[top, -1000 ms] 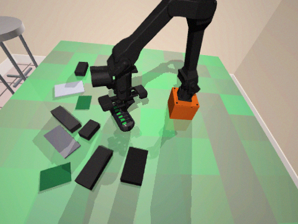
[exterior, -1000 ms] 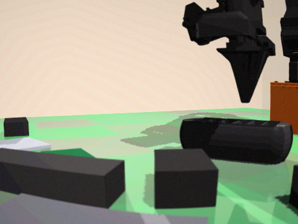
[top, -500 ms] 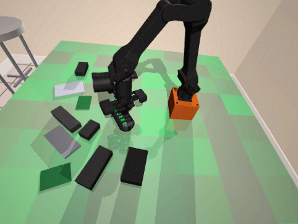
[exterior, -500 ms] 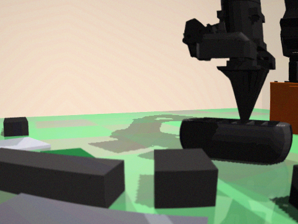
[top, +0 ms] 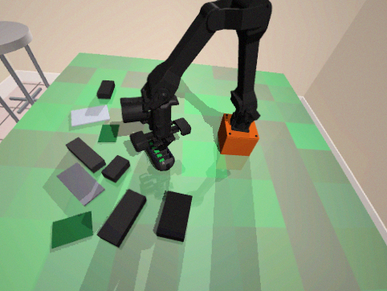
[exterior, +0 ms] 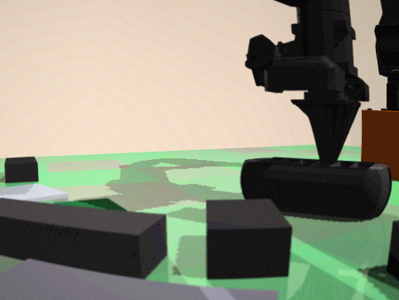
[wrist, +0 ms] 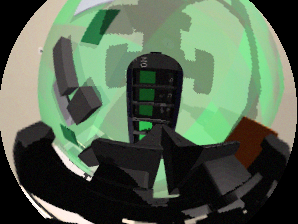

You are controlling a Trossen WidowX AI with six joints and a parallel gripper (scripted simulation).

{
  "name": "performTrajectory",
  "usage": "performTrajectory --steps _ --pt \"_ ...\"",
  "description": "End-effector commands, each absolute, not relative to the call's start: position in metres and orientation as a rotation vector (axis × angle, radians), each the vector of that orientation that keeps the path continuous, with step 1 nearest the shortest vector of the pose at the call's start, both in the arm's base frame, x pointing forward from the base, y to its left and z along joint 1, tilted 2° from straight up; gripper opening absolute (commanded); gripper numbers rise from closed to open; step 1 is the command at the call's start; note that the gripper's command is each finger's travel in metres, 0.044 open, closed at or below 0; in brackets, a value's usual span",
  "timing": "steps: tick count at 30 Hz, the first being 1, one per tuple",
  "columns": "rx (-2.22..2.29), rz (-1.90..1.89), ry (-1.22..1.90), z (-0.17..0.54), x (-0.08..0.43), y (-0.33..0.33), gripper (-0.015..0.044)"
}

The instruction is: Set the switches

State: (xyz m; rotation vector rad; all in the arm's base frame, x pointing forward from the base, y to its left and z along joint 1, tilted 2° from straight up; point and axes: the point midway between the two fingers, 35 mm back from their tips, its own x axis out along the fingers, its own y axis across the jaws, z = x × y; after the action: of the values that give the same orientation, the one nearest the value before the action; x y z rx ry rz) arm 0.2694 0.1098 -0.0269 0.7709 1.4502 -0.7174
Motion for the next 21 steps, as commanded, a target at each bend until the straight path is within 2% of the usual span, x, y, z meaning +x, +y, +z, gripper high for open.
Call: performTrajectory --steps 1,5,11,16,21 --pt "0.770 -0.717 1.450 -0.017 0.270 0.110 0.0000" --pt "0.768 -0.713 1.449 0.017 0.270 0.108 0.0000" --pt "0.768 -0.713 1.448 0.017 0.271 0.108 0.0000" --pt "0.767 -0.713 1.445 0.018 0.309 0.089 0.0000" --pt "0.767 -0.713 1.445 0.017 0.310 0.088 0.0000"
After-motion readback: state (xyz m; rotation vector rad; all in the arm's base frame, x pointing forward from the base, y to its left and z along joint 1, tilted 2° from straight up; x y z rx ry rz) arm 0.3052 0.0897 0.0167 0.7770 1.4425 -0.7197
